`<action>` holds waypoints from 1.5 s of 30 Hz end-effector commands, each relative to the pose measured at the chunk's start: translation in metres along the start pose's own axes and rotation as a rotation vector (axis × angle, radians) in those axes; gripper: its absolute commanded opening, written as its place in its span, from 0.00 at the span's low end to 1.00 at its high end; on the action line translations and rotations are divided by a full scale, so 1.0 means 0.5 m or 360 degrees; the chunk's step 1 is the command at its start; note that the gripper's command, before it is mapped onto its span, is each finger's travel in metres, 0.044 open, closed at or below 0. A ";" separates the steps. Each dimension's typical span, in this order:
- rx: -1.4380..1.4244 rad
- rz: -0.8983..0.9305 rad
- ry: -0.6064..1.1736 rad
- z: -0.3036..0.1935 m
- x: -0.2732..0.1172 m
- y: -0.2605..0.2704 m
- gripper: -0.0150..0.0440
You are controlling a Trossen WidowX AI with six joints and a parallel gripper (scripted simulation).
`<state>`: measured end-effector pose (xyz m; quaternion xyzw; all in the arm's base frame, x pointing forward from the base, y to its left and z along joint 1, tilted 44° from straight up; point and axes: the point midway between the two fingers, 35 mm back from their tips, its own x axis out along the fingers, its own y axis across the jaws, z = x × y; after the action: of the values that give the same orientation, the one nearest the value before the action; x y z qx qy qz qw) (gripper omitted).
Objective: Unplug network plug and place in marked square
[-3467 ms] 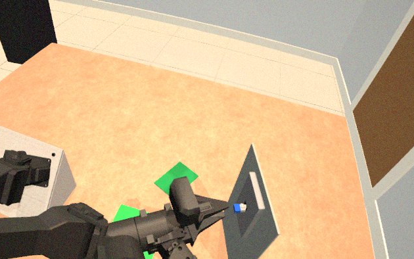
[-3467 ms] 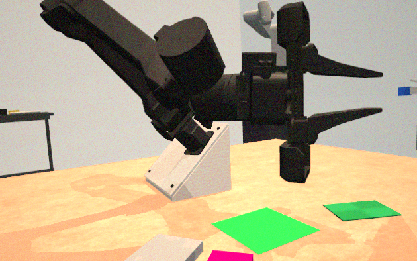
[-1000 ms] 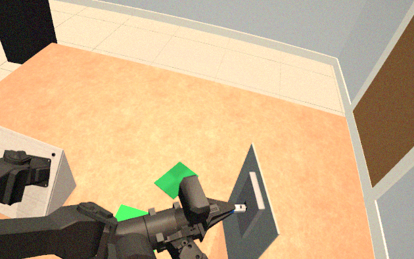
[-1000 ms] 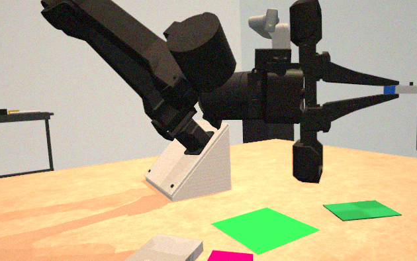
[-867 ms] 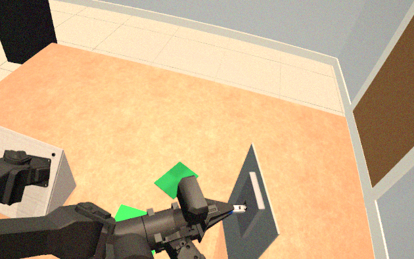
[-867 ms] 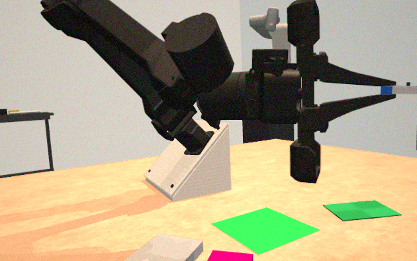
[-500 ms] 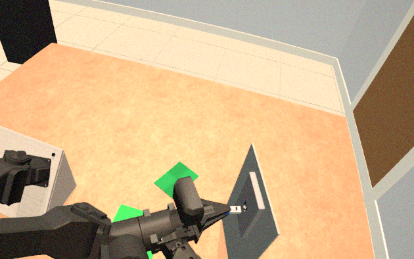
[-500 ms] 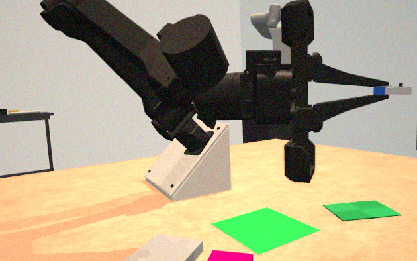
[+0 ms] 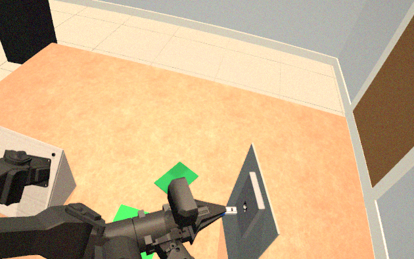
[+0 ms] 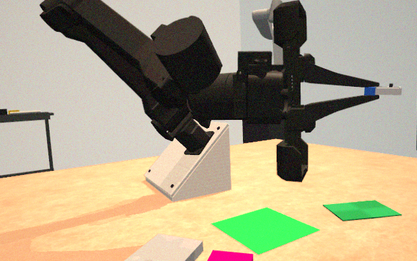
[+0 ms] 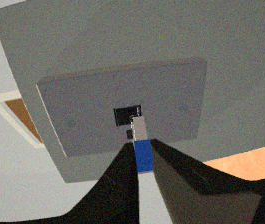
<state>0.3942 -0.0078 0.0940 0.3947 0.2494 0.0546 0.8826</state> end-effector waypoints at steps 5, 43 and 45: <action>-0.0006 0.0002 0.0006 -0.003 -0.010 0.000 0.25; -0.0006 0.0000 0.0007 -0.008 -0.049 -0.001 0.25; -0.0006 0.0000 0.0007 -0.008 -0.051 -0.001 0.25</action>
<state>0.3723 -0.0131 0.1015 0.3946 0.2504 0.0541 0.8824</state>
